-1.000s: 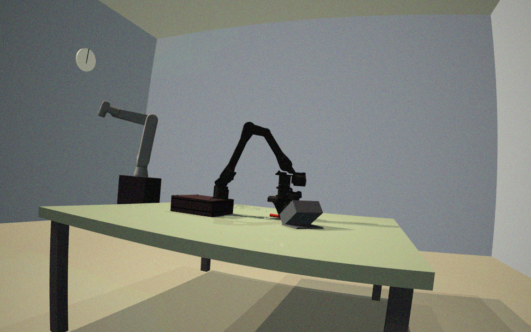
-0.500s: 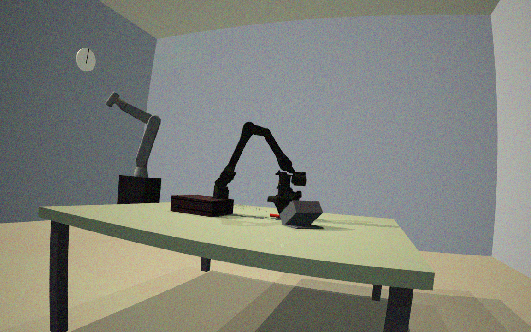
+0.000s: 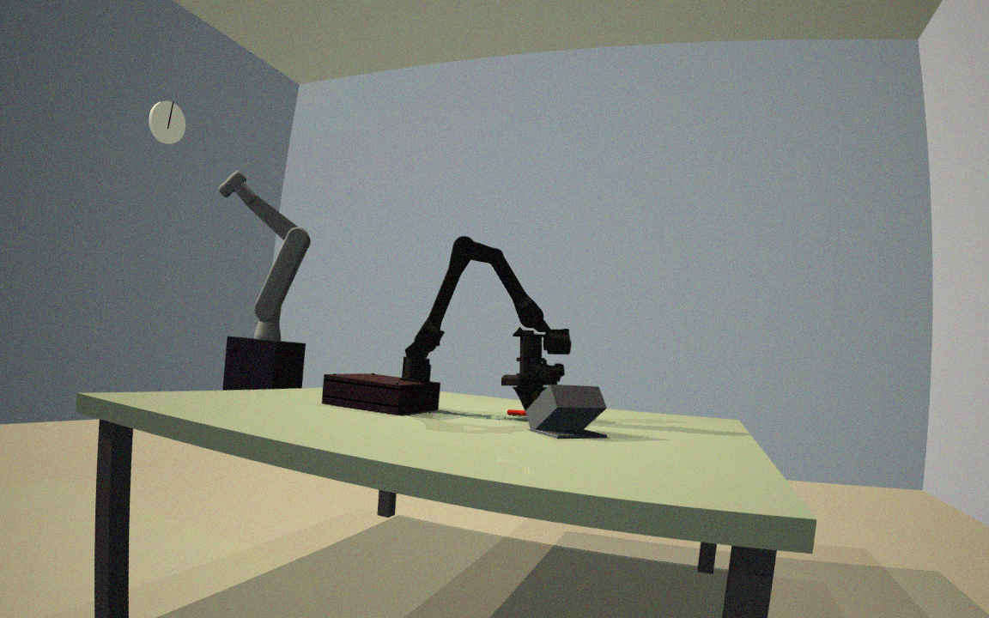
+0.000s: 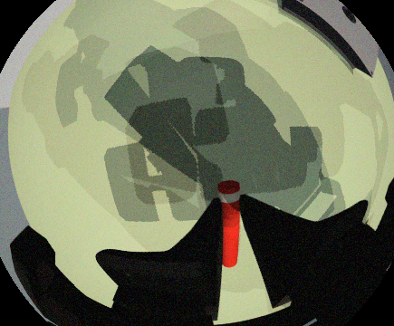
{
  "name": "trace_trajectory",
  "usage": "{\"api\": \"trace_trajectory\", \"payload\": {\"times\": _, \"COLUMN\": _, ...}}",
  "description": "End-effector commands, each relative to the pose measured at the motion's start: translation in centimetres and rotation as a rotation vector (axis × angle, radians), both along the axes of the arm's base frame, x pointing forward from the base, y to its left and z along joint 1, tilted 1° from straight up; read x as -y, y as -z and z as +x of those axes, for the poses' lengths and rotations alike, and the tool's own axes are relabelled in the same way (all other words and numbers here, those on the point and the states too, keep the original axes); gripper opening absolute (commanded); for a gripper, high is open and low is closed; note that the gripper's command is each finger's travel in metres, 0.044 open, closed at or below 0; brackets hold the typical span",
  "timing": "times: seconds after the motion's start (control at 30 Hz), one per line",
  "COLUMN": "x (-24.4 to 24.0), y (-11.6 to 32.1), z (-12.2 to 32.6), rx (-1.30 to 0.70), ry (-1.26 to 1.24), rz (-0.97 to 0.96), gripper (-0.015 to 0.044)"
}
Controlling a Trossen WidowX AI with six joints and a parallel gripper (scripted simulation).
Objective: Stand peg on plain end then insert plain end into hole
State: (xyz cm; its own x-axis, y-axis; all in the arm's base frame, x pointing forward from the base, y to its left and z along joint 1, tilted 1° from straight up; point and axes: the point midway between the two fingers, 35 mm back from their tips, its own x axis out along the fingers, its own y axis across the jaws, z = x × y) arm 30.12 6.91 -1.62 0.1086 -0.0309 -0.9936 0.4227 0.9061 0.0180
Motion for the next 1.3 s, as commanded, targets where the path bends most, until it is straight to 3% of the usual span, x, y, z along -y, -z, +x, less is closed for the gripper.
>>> {"api": "trace_trajectory", "payload": {"times": 0.0, "x": 0.0, "y": -0.2, "z": -0.3, "rx": 0.037, "ry": 0.005, "rz": -0.021, "gripper": 0.0050}}
{"api": "trace_trajectory", "payload": {"times": 1.27, "x": -0.9, "y": -1.9, "z": -2.0, "rx": 0.332, "ry": 0.010, "rz": -0.158, "gripper": 0.0050}}
